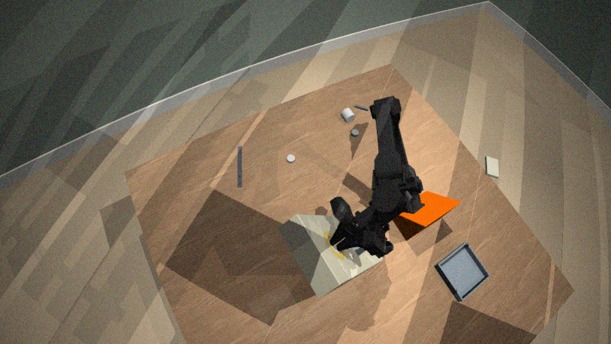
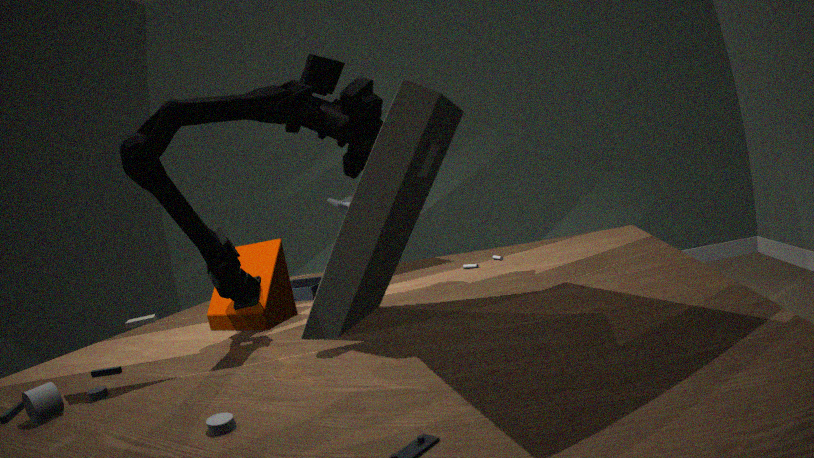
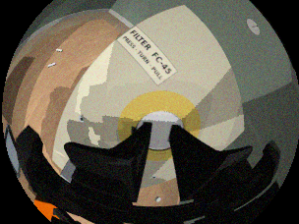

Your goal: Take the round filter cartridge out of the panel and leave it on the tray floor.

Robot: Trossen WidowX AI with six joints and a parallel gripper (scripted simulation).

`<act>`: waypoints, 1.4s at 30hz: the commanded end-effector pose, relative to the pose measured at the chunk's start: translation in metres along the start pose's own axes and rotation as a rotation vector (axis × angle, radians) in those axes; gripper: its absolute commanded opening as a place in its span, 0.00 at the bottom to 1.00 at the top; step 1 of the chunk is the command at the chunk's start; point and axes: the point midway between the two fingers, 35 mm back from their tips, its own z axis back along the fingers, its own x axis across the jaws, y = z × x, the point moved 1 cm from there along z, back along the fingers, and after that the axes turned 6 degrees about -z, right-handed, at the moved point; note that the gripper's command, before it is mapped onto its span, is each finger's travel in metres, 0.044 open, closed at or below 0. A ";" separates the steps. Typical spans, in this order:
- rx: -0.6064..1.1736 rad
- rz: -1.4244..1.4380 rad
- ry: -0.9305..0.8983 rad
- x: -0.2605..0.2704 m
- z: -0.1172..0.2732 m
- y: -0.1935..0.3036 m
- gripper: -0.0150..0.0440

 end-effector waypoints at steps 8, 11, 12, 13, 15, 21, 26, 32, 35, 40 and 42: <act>0.007 -0.009 -0.018 0.003 0.025 -0.002 0.25; 0.011 -0.012 -0.021 0.004 0.037 -0.002 0.25; 0.012 -0.013 -0.022 0.004 0.041 -0.002 0.25; 0.013 -0.014 -0.021 0.004 0.045 -0.002 0.25; 0.015 -0.015 -0.020 0.003 0.054 -0.001 0.25; 0.017 -0.018 -0.012 0.000 0.072 0.001 0.25; 0.017 -0.018 -0.012 0.000 0.072 0.001 0.25; 0.017 -0.018 -0.012 0.009 0.071 0.011 0.25; 0.017 -0.018 -0.012 0.015 0.070 0.018 0.25; 0.017 -0.018 -0.013 0.025 0.068 0.029 0.25; 0.017 -0.018 -0.013 0.029 0.068 0.034 0.25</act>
